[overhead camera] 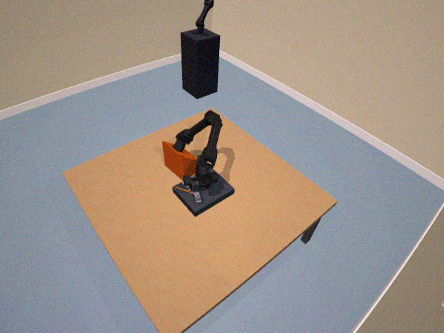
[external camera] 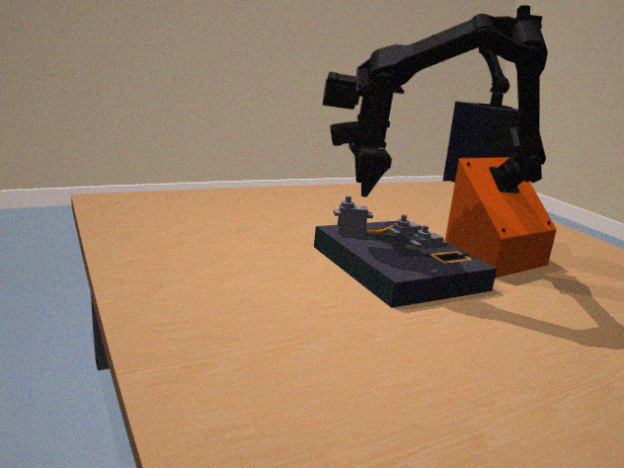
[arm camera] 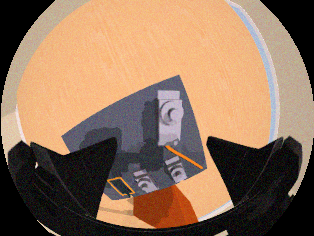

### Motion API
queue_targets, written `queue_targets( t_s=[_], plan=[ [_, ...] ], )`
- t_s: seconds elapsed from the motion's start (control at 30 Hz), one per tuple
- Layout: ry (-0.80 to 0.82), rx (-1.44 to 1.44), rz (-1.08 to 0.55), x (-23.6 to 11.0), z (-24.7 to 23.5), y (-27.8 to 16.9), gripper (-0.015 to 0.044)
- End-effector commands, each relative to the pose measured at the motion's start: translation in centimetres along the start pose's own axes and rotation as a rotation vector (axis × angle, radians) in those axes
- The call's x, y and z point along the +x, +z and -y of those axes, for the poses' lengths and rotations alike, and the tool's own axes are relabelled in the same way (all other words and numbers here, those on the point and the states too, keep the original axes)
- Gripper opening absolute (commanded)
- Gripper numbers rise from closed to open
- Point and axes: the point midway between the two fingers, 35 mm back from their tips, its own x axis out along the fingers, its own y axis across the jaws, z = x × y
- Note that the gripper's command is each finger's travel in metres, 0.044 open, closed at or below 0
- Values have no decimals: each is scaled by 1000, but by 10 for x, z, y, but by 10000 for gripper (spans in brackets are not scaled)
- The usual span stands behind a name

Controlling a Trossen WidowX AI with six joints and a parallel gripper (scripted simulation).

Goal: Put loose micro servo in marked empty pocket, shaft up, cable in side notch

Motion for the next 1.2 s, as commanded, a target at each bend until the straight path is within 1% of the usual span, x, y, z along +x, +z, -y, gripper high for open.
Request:
queue_targets(
  t_s=[0.0, 0.2, 0.4, 0.63, 1.07, 1.17],
  plan=[
    [66, -15, -45, 9, 18, -7, 440],
    [66, -15, -45, 10, 18, -7, 440],
    [67, -16, -45, 35, 16, -8, 440],
    [67, -16, -45, 37, 16, -7, 440],
    [68, -16, -46, 55, 15, -8, 440],
    [68, -16, -46, 55, 15, -8, 361]
  ],
)
